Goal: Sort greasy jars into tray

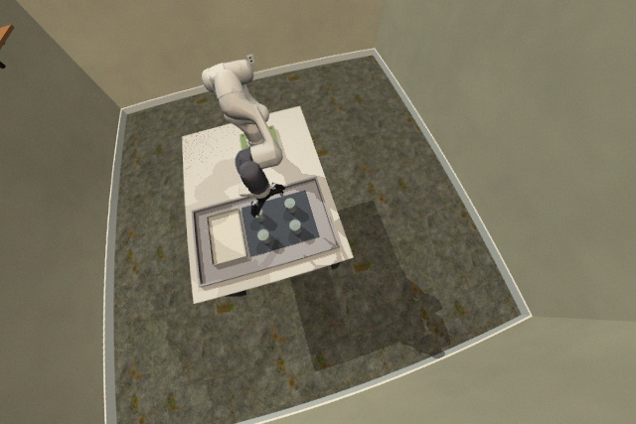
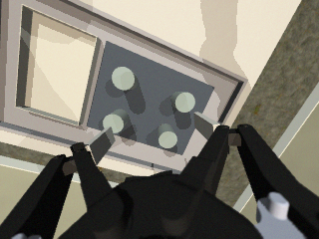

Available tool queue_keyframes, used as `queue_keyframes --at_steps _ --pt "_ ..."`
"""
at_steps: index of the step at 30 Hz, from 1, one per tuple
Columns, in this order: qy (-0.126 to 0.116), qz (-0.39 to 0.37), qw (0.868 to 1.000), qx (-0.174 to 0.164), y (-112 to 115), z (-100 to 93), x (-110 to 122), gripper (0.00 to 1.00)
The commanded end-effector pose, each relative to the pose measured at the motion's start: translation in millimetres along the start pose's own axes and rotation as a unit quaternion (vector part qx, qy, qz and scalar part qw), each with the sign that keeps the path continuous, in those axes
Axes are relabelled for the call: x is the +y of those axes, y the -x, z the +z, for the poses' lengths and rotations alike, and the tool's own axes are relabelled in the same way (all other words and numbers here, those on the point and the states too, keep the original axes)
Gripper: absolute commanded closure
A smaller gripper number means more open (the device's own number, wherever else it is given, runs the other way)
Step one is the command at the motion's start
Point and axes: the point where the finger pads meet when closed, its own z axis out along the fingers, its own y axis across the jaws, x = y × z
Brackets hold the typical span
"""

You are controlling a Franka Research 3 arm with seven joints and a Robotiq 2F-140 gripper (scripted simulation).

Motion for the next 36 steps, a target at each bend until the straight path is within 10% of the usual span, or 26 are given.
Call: queue_keyframes --at_steps 1,36 --pt "-0.004 0.042 0.999 0.000 0.6 1.3 -2.2 0.00" --pt "-0.012 0.214 0.977 -0.004 2.8 16.9 -7.3 0.00"
